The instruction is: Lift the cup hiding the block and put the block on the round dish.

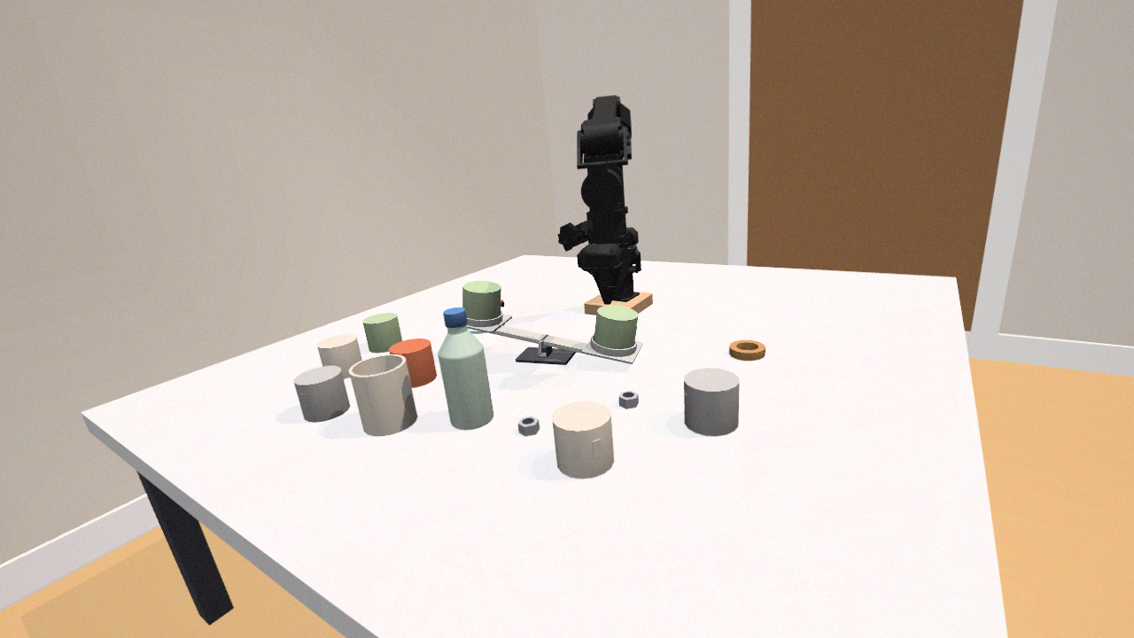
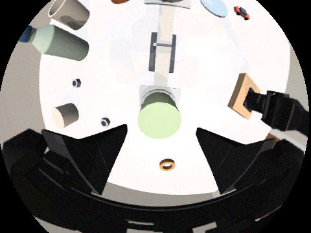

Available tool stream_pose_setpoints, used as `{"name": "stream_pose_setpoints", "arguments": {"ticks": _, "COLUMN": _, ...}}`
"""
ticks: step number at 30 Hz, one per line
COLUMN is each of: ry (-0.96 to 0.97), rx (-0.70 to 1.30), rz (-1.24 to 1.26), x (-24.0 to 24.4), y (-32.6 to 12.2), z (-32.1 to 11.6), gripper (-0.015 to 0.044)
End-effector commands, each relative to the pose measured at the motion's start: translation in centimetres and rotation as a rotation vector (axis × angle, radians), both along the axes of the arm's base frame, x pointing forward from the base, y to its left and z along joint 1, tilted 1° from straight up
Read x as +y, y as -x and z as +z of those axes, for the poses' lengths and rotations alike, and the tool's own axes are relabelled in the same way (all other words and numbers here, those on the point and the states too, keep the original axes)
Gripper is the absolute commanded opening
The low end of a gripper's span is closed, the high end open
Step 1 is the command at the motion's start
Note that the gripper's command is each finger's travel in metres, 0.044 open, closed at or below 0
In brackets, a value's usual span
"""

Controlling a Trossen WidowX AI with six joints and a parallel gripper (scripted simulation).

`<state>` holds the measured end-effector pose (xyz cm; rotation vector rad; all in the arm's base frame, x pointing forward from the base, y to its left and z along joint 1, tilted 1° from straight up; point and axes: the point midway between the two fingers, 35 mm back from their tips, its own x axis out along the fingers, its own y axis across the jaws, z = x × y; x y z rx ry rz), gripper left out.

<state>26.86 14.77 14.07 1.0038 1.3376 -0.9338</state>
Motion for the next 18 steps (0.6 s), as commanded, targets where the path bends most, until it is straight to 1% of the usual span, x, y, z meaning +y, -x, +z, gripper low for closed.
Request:
{"name": "stream_pose_setpoints", "arguments": {"ticks": 1, "ry": 0.008, "rx": -0.006, "rz": -0.025, "x": 0.1, "y": -0.2, "z": 0.1, "gripper": 0.0440}}
{"name": "stream_pose_setpoints", "arguments": {"ticks": 7, "ry": 0.008, "rx": -0.006, "rz": -0.026, "x": 0.1, "y": -0.3, "z": -1.3, "gripper": 0.0440}}
{"name": "stream_pose_setpoints", "arguments": {"ticks": 18, "ry": 0.008, "rx": -0.006, "rz": -0.026, "x": 0.2, "y": -0.4, "z": -2.6, "gripper": 0.0440}}
